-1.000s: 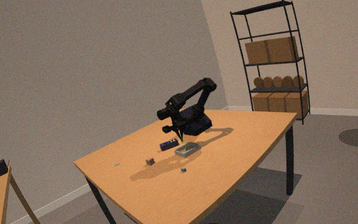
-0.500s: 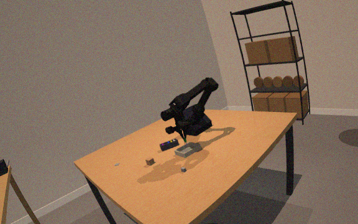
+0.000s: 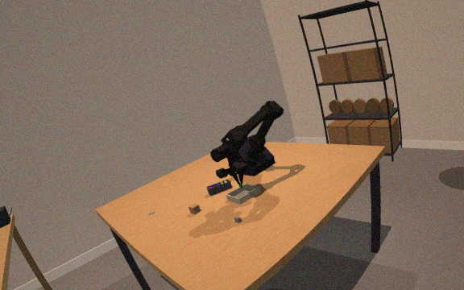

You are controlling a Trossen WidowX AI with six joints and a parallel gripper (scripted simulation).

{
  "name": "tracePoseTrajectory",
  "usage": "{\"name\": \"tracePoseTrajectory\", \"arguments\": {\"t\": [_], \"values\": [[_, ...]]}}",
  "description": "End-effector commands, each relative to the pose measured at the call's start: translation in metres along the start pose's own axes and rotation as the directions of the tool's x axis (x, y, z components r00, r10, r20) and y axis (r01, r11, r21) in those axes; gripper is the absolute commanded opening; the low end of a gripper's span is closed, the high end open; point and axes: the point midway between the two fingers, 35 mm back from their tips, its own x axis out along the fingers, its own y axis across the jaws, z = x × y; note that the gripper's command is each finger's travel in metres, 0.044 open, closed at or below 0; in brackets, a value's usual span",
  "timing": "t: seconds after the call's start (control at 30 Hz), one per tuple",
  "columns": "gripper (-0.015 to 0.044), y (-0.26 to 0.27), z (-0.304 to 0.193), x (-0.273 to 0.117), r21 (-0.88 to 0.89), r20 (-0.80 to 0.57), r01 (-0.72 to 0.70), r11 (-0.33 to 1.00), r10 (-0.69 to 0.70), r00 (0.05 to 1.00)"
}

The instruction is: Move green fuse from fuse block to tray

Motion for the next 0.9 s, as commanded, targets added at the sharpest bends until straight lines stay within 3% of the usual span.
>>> {"name": "tracePoseTrajectory", "arguments": {"t": [0.0, 0.17, 0.6, 0.7, 0.87], "values": [[0.0, 0.002, -0.001, 0.009, 0.007, 0.003, -0.005, 1.0, 0.005, 1.0], [0.0, 0.002, -0.001, 0.011, 0.007, 0.003, -0.005, 1.0, 0.005, 1.0], [0.033, 0.001, 0.0, 0.005, 0.0, 0.001, -0.002, 1.0, 0.002, 1.0], [0.033, 0.001, -0.001, -0.026, 0.006, 0.001, -0.005, 1.0, 0.005, 1.0], [0.033, 0.001, -0.001, -0.029, 0.007, 0.001, -0.005, 1.0, 0.005, 1.0]]}}
